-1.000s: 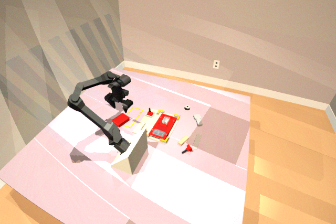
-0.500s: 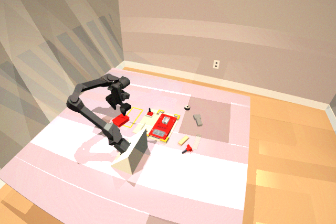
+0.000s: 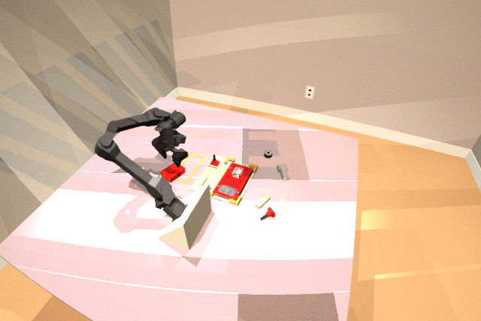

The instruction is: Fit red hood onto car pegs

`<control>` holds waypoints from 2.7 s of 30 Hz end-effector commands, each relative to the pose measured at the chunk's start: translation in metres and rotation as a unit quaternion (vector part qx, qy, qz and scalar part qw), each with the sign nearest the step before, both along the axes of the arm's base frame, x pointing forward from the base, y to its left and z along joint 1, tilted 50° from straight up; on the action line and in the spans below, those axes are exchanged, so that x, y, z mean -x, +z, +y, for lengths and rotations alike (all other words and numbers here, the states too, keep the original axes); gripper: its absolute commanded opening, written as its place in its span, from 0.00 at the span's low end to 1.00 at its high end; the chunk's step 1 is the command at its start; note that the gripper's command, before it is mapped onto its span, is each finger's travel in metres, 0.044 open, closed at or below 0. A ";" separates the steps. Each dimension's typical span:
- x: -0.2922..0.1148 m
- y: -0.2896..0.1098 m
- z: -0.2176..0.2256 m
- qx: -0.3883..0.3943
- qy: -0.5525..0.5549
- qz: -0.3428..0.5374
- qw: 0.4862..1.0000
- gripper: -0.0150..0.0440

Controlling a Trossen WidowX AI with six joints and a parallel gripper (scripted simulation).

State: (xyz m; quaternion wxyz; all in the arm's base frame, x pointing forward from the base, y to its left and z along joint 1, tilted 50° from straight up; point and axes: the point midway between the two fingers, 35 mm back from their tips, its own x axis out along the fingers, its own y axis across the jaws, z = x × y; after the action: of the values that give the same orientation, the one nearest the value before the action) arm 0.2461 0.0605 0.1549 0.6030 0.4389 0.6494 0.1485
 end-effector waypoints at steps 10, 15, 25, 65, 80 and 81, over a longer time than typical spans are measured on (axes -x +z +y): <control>-0.001 -0.005 0.007 -0.002 -0.001 0.002 1.000 1.00; -0.001 -0.007 0.010 -0.002 -0.001 0.002 1.000 1.00; -0.002 -0.010 0.014 -0.002 -0.001 0.002 1.000 1.00; -0.004 -0.025 0.034 -0.005 -0.001 0.002 1.000 1.00; -0.005 -0.029 0.039 -0.005 -0.001 0.002 1.000 1.00; -0.005 -0.029 0.039 -0.005 -0.001 0.002 1.000 1.00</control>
State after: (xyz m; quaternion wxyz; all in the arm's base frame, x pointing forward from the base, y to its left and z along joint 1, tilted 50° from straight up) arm 0.2513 0.0975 0.1269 0.6022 0.4407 0.6484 0.1508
